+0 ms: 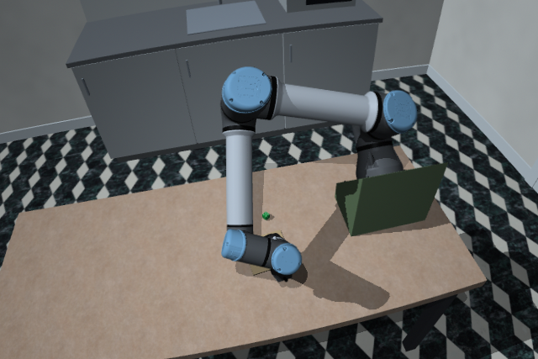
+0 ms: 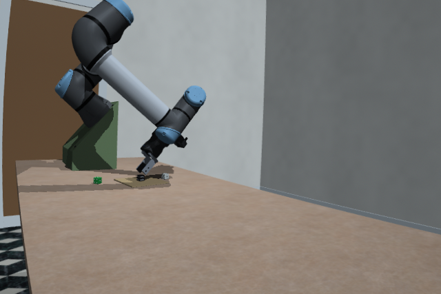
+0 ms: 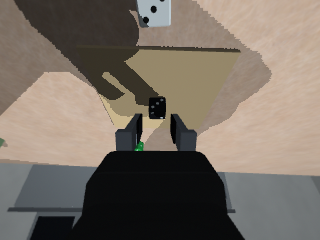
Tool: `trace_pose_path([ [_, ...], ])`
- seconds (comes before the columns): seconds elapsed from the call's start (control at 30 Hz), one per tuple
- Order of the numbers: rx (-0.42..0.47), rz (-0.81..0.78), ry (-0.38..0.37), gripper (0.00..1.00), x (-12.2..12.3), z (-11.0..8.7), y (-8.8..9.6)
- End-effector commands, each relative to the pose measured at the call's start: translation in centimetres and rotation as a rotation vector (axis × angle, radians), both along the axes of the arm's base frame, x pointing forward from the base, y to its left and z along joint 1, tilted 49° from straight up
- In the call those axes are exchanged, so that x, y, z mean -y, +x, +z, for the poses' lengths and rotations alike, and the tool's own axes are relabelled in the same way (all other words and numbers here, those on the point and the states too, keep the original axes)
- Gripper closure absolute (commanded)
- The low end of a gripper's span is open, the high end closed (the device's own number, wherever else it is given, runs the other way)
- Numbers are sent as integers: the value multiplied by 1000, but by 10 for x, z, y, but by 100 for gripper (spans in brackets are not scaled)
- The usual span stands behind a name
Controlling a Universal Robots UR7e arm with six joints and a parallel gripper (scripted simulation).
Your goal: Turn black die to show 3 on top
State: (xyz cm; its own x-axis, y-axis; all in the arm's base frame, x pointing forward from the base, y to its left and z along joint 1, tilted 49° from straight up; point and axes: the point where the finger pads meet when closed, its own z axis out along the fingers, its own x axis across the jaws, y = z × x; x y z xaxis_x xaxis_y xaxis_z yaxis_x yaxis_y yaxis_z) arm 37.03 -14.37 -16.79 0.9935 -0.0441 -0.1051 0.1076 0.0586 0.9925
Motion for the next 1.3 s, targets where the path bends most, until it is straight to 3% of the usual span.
trace_pose_path([
  [0.0,0,18,-9,30,3,-2,0],
  [1.27,0,18,-9,30,16,-13,-2],
])
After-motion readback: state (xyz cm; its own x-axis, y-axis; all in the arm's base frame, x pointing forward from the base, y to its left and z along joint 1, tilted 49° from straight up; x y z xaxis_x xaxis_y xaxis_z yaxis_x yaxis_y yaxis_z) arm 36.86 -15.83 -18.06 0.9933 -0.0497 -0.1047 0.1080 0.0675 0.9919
